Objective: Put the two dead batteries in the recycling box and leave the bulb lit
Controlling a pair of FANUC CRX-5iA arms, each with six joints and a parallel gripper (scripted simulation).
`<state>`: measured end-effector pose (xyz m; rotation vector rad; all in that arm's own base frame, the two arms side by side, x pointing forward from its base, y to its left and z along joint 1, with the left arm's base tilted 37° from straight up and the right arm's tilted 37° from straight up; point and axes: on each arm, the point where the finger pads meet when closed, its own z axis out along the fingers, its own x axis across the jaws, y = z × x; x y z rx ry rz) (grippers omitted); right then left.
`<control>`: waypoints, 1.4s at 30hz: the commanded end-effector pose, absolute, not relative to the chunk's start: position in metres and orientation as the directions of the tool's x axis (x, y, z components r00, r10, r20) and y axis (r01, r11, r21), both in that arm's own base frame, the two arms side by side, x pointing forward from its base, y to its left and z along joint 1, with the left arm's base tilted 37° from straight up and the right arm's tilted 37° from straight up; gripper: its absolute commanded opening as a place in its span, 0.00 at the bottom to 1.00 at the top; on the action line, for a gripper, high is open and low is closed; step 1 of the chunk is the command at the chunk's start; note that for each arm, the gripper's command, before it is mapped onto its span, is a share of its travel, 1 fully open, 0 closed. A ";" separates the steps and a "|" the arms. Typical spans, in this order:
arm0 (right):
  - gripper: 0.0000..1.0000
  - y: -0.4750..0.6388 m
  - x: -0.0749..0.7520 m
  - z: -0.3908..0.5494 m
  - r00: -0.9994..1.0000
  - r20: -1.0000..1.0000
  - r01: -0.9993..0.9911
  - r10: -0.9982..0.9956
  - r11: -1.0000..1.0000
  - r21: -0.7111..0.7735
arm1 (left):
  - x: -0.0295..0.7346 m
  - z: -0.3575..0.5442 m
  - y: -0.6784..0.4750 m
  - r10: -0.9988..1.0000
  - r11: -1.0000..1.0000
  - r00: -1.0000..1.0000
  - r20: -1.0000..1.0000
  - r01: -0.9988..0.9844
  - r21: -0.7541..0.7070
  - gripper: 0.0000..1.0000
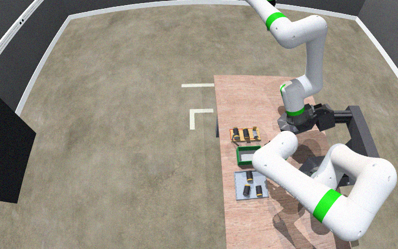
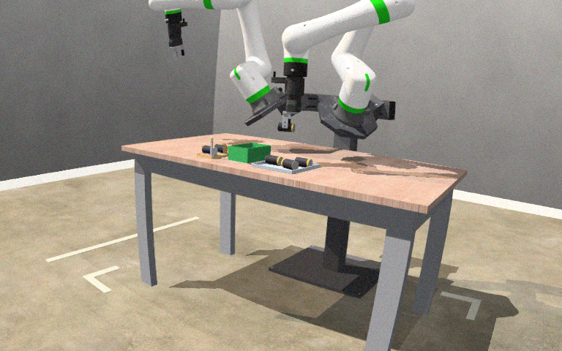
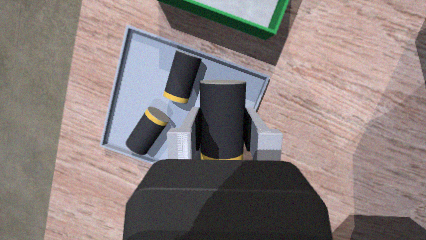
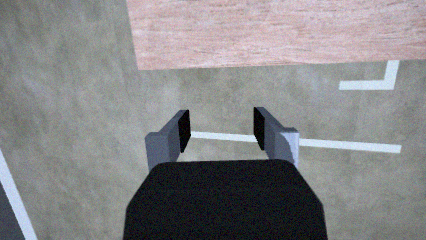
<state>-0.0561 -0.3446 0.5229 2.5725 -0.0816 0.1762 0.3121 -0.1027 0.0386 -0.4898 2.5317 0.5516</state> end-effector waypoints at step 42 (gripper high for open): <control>1.00 -0.344 -0.057 0.524 0.990 0.142 -0.095 -0.023 -0.843 0.529 | 0.313 0.035 -0.111 0.046 0.888 -0.911 -0.410 -0.150 0.434 0.57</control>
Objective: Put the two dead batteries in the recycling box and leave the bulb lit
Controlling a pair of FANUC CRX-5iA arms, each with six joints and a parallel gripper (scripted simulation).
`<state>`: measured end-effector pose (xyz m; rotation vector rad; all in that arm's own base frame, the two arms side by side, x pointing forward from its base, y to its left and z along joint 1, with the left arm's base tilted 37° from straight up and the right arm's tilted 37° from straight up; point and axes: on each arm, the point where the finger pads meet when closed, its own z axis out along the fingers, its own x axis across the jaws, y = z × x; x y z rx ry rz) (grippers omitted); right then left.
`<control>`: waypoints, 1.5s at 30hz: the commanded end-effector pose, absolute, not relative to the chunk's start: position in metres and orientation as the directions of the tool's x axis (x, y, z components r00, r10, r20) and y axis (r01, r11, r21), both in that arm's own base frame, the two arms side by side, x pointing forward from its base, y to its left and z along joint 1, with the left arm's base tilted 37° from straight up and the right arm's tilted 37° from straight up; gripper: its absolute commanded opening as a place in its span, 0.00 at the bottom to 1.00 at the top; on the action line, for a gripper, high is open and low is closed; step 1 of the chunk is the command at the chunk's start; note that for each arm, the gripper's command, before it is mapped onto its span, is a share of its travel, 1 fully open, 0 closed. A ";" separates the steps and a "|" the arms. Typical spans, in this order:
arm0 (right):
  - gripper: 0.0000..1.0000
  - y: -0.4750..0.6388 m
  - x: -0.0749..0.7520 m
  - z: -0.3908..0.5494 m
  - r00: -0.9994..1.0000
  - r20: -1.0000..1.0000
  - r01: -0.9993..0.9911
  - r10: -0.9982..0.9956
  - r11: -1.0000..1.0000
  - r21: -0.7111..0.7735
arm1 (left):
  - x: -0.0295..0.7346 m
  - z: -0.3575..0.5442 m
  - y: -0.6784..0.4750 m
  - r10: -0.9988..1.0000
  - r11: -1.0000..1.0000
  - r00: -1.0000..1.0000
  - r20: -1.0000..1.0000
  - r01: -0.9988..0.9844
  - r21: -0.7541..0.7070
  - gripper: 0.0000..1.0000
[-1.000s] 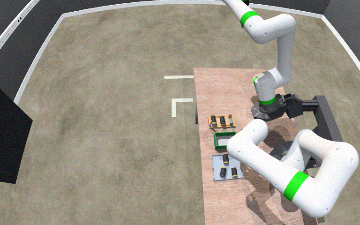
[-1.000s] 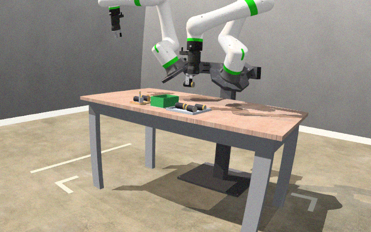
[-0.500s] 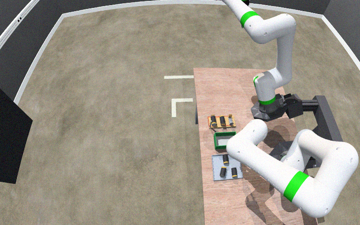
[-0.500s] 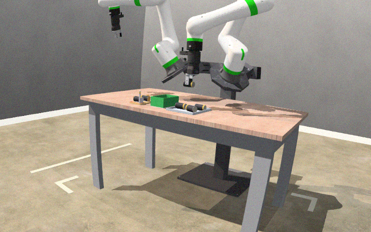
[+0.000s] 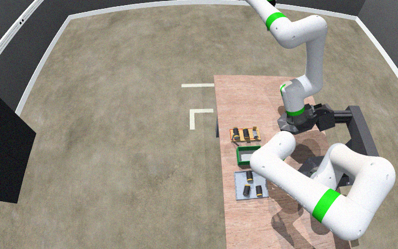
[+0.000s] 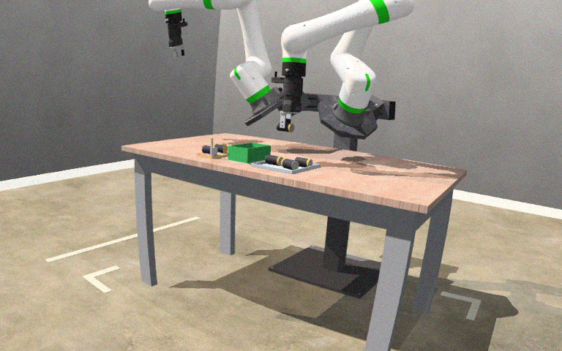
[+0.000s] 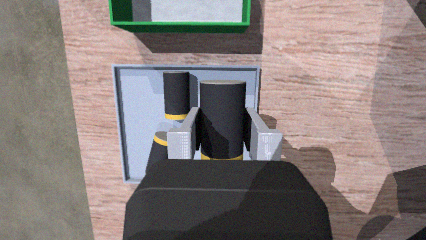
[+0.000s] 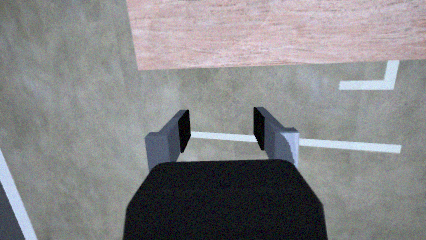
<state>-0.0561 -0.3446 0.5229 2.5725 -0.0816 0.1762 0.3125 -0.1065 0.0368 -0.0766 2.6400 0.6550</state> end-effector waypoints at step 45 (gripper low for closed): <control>1.00 -0.344 -0.057 0.524 0.990 0.142 -0.095 -0.023 -0.843 0.529 | 0.341 -0.099 -0.371 0.046 0.888 -0.911 -0.410 -0.150 0.434 0.57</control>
